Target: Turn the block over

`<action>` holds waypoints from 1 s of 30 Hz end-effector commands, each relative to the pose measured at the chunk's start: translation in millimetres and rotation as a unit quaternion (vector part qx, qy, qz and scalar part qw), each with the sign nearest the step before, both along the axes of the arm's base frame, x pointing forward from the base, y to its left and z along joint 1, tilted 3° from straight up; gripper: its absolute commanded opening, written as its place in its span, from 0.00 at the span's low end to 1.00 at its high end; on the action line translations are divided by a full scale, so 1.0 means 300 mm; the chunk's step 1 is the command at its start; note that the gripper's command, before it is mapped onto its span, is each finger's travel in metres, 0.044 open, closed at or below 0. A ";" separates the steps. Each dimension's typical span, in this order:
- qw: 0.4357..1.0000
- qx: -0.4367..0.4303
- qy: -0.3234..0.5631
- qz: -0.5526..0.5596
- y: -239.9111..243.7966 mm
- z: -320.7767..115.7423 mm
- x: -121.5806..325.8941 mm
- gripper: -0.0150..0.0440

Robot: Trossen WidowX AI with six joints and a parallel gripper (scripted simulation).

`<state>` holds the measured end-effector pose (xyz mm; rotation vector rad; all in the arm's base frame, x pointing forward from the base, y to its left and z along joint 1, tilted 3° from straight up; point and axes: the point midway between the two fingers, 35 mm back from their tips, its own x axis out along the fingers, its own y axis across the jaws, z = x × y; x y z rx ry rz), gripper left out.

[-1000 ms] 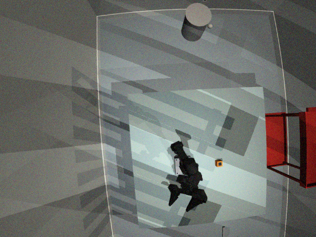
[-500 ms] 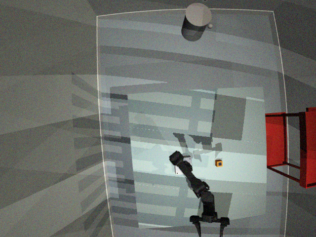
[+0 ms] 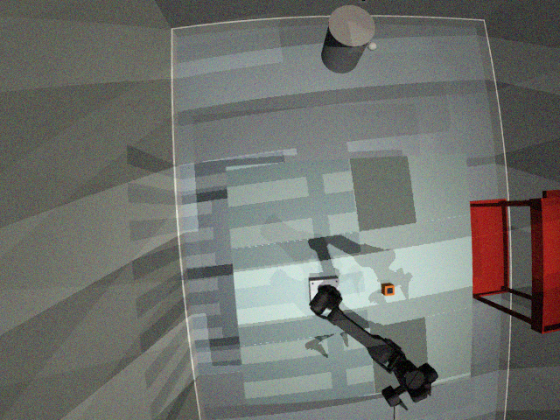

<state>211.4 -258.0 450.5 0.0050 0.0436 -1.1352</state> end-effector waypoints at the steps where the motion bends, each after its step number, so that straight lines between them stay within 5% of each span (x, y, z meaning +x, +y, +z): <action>1: 0.990 0.063 0.096 0.078 0.023 -0.187 0.175 1.00; 14: 0.852 0.243 0.363 0.290 0.314 -0.773 0.475 1.00; 25: 0.626 0.375 0.552 0.404 0.701 -1.165 0.411 1.00; 30: 0.611 0.382 0.561 0.407 0.727 -1.181 0.404 1.00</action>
